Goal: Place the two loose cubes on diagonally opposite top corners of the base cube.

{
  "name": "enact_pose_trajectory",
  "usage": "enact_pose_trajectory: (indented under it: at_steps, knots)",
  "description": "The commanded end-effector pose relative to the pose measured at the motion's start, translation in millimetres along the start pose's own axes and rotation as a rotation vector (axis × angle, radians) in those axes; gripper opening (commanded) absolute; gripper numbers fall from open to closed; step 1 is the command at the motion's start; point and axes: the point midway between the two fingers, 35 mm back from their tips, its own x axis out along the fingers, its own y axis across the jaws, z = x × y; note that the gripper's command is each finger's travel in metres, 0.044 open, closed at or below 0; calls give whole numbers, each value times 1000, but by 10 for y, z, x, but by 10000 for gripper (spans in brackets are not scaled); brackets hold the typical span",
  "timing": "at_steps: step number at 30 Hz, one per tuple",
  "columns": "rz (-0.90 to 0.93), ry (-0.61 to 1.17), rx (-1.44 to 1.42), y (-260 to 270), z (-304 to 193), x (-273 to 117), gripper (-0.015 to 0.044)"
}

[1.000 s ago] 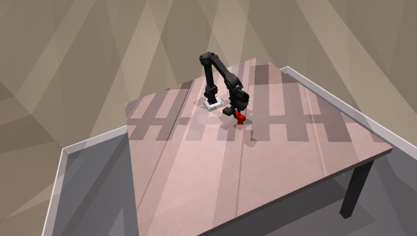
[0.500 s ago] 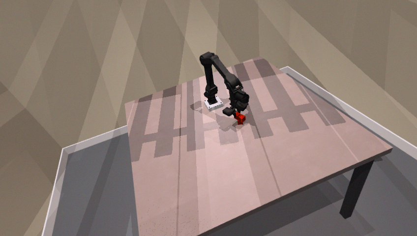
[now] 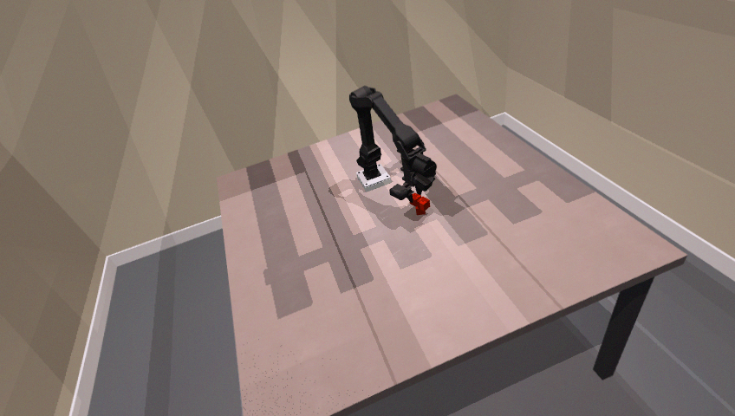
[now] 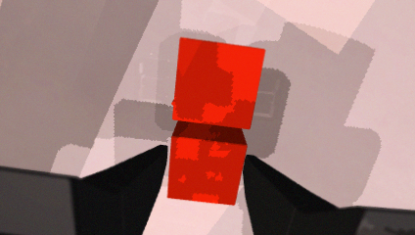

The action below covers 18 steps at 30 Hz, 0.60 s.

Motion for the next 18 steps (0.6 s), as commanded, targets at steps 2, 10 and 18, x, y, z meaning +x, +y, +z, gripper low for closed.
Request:
enact_pose_trajectory:
  at_steps: [2,10,18]
  knots:
    - [-3,-1,-2,-4,1,-15,205]
    - [0,0,0,0,0,-149,205]
    - [0,0,0,1,1,-255,205]
